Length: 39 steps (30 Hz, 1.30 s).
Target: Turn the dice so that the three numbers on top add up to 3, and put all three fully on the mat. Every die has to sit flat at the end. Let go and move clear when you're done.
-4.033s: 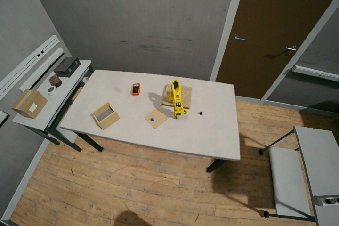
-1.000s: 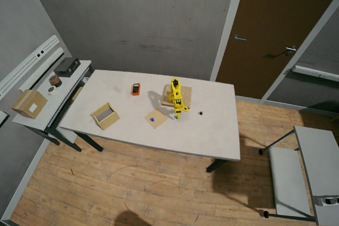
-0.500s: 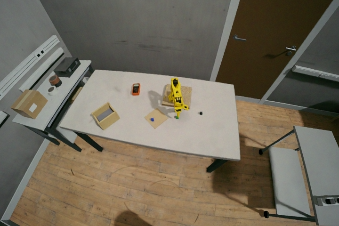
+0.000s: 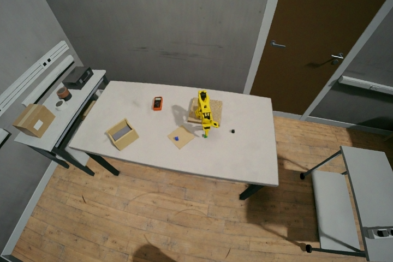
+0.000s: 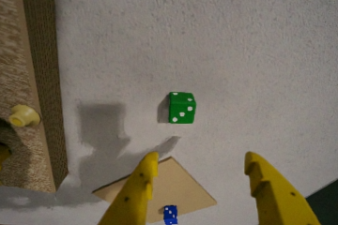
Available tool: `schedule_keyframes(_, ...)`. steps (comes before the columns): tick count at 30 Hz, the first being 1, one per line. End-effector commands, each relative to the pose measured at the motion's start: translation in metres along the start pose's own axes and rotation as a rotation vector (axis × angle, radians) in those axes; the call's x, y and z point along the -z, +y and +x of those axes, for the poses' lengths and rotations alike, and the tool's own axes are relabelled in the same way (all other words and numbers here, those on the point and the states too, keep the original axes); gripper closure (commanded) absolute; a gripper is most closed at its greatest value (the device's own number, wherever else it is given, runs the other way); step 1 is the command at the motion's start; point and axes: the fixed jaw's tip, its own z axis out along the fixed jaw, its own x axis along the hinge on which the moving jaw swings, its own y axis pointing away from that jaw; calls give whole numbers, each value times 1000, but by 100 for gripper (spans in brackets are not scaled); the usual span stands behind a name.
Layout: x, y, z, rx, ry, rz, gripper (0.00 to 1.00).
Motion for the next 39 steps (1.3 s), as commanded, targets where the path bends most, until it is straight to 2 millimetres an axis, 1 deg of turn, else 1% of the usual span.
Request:
schedule_keyframes(1,4,-2,0,-13,-2,26,71)
schedule_keyframes(6,13,-8,0,-13,-2,97,71)
schedule_keyframes(12,34,-17,0,-13,-3,266,71)
schedule_keyframes(14,34,-17,0,-13,-3,266,71)
schedule_keyframes(19,54,-23,1,-13,-4,411,72)
schedule_keyframes(23,64,-24,1,-13,-4,487,72)
schedule_keyframes(27,68,-25,1,-13,-4,515,72)
schedule_keyframes(39,68,-25,0,-29,-9,512,72)
